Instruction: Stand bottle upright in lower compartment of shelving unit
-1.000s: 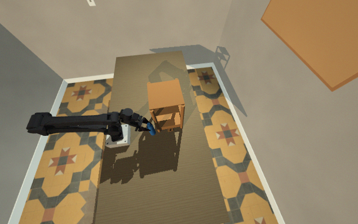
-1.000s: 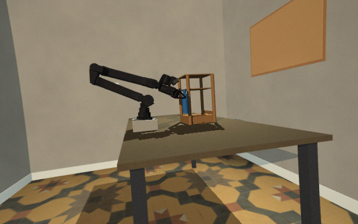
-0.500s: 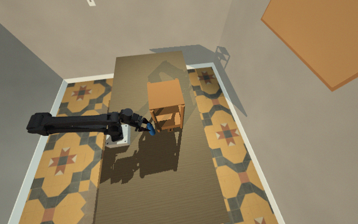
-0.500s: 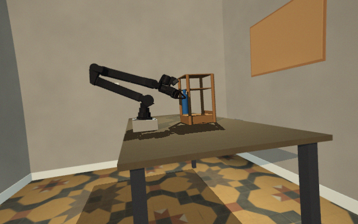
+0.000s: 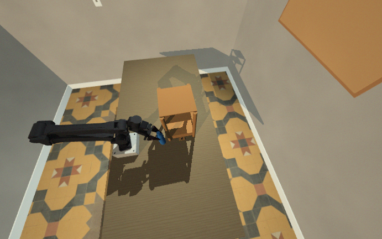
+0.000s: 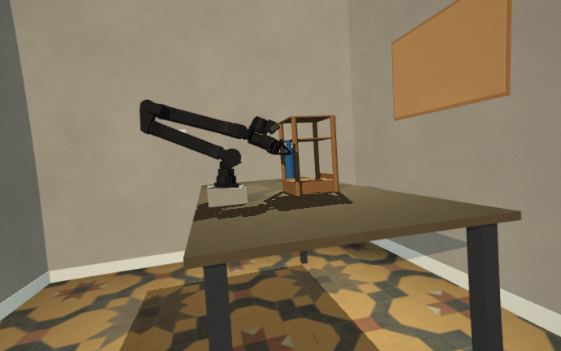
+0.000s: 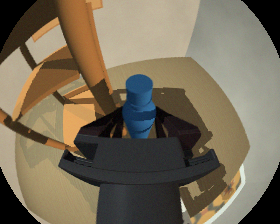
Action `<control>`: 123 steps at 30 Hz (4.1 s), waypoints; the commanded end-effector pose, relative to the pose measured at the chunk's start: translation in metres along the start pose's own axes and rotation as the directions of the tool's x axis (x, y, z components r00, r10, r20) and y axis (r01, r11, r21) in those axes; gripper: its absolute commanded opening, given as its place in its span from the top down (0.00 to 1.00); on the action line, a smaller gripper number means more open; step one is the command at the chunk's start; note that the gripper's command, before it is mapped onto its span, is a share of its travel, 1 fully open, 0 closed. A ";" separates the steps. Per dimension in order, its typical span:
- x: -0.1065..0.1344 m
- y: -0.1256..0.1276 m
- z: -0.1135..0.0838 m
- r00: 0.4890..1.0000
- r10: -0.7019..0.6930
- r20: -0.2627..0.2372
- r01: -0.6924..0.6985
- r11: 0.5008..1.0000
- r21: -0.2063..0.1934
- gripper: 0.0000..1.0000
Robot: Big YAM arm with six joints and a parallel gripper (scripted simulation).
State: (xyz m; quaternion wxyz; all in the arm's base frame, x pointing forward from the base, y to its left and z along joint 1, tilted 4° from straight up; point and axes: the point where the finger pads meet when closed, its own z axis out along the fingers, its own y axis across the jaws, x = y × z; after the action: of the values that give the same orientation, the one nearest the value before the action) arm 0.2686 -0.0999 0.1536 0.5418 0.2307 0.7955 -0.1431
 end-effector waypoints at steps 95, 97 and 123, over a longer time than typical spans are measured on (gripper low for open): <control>-0.006 0.105 -0.069 0.999 -0.023 0.047 0.031 0.980 -0.196 0.70; -0.006 0.105 -0.069 0.999 -0.023 0.047 0.031 0.980 -0.196 0.70; 0.014 0.134 -0.122 0.995 -0.088 0.046 0.099 0.923 -0.372 0.70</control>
State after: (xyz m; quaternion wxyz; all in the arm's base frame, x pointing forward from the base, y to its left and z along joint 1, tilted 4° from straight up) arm 0.2346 0.0640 0.1390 0.5560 0.0543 0.8277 -0.0526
